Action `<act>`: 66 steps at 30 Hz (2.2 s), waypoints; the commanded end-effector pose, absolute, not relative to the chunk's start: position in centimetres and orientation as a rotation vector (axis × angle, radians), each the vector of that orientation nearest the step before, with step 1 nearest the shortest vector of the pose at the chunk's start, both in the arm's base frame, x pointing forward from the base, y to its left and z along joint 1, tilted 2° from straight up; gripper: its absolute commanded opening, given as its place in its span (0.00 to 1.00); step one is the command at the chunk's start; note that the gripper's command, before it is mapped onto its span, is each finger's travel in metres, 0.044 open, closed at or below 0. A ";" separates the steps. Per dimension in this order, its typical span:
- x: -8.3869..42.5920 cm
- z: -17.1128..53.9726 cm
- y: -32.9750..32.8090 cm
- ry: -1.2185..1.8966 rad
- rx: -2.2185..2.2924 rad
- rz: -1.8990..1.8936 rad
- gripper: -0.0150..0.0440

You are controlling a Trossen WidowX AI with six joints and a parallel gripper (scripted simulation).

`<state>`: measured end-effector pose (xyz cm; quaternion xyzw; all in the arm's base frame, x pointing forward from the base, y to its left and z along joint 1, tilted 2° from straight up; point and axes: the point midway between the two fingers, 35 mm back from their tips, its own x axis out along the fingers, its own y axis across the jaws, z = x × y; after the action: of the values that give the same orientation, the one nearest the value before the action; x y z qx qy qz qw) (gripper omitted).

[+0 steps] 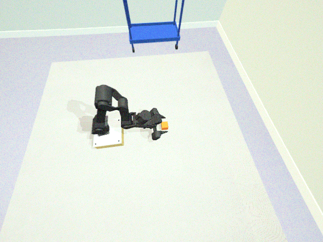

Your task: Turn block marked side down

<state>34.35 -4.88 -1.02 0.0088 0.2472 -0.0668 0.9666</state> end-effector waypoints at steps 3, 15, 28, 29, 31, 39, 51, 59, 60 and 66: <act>34.3 -1.1 -4.8 0.501 0.015 -0.131 1.00; 35.3 0.8 -4.9 0.758 0.034 -0.130 1.00; 32.4 5.4 -4.5 0.982 0.047 -0.128 1.00; 32.4 5.4 -4.5 0.982 0.047 -0.128 1.00; 32.4 5.4 -4.5 0.982 0.047 -0.128 1.00; 32.4 5.4 -4.5 0.982 0.047 -0.128 1.00; 34.6 6.2 -4.8 1.203 0.063 -0.124 1.00; 36.2 7.5 -5.0 1.476 0.082 -0.118 1.00; 36.3 7.7 -5.0 1.511 0.084 -0.117 1.00; 36.4 8.0 -5.0 1.561 0.088 -0.116 1.00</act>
<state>35.99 -4.88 7.47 0.0369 0.6738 -0.0502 0.7363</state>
